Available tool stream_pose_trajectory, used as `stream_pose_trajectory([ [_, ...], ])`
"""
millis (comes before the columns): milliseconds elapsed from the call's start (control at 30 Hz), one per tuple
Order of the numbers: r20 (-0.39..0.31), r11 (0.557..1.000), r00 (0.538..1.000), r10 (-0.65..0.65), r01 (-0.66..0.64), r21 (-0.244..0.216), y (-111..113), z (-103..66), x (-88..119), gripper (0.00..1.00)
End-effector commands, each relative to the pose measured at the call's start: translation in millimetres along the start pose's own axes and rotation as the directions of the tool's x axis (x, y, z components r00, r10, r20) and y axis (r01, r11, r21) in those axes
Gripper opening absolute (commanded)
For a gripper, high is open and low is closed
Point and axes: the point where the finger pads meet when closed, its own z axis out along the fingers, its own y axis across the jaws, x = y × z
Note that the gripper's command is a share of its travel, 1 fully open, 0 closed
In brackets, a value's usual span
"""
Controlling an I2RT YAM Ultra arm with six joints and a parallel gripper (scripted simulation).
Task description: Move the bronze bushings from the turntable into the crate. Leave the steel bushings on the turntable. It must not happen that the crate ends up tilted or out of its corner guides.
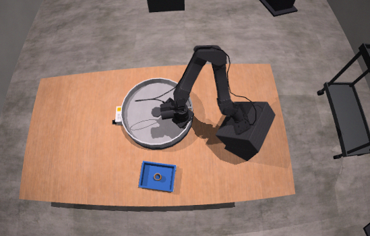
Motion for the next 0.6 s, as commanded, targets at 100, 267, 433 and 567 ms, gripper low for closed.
stream_pose_trajectory([
  [100, 0.036, 0.998, 0.999, 0.025, -0.023, -0.065, 15.8, 4.0, -15.9, 0.15],
  [267, 0.023, 0.998, 1.0, 0.005, -0.003, -0.06, 18.9, 6.7, -10.5, 0.15],
  [433, 0.037, 0.998, 0.999, 0.015, -0.012, -0.063, 17.0, 3.9, -13.6, 0.15],
  [567, 0.037, 0.998, 0.999, 0.016, -0.014, -0.063, 17.0, 3.8, -13.6, 0.15],
])
